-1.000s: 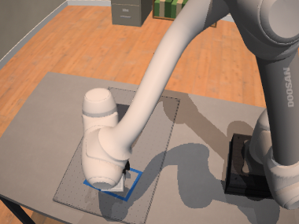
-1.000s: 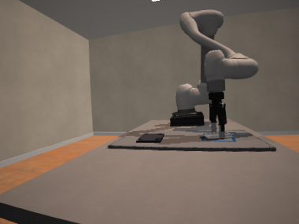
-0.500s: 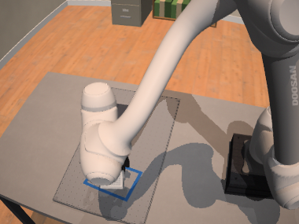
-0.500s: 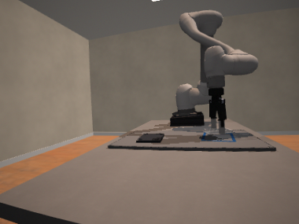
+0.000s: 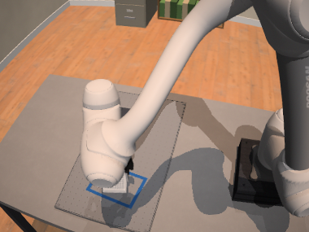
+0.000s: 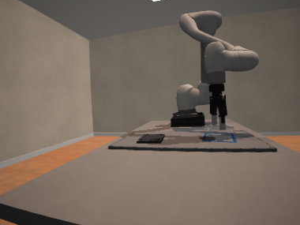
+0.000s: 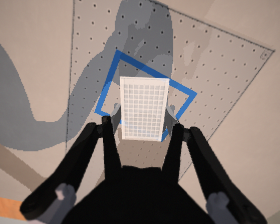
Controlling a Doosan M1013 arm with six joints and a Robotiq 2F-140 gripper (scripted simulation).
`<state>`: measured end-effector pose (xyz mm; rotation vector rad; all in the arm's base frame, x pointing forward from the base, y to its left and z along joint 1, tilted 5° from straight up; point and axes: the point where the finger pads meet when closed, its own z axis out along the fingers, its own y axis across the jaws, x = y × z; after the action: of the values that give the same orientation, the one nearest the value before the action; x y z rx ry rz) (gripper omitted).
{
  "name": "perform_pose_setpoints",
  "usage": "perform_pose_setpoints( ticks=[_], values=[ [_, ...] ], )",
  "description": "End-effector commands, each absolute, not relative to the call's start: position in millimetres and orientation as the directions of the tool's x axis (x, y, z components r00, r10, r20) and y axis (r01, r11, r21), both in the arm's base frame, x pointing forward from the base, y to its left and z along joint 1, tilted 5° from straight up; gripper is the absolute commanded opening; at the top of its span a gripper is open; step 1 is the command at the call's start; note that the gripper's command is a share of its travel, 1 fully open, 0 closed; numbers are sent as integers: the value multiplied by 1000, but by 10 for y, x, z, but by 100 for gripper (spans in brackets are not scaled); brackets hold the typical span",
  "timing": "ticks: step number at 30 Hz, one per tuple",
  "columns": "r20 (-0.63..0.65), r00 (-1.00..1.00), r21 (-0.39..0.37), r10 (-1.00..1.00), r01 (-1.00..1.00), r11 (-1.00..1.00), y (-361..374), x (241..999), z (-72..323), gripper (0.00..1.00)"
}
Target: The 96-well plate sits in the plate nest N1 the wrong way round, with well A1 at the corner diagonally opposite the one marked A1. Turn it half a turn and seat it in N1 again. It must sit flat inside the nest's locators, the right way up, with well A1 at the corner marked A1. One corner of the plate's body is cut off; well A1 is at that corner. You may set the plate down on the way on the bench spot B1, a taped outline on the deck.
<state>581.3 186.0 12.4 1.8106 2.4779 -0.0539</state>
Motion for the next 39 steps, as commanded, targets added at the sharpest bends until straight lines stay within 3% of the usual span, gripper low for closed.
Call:
perform_pose_setpoints(
  ticks=[1,27,39],
  values=[
    [-79,-302,14,950,952,304,1864,5811,166,0],
    [-79,-302,14,950,952,304,1874,5806,307,0],
    [-70,26,39,997,999,-23,1548,5864,344,0]
  ],
)
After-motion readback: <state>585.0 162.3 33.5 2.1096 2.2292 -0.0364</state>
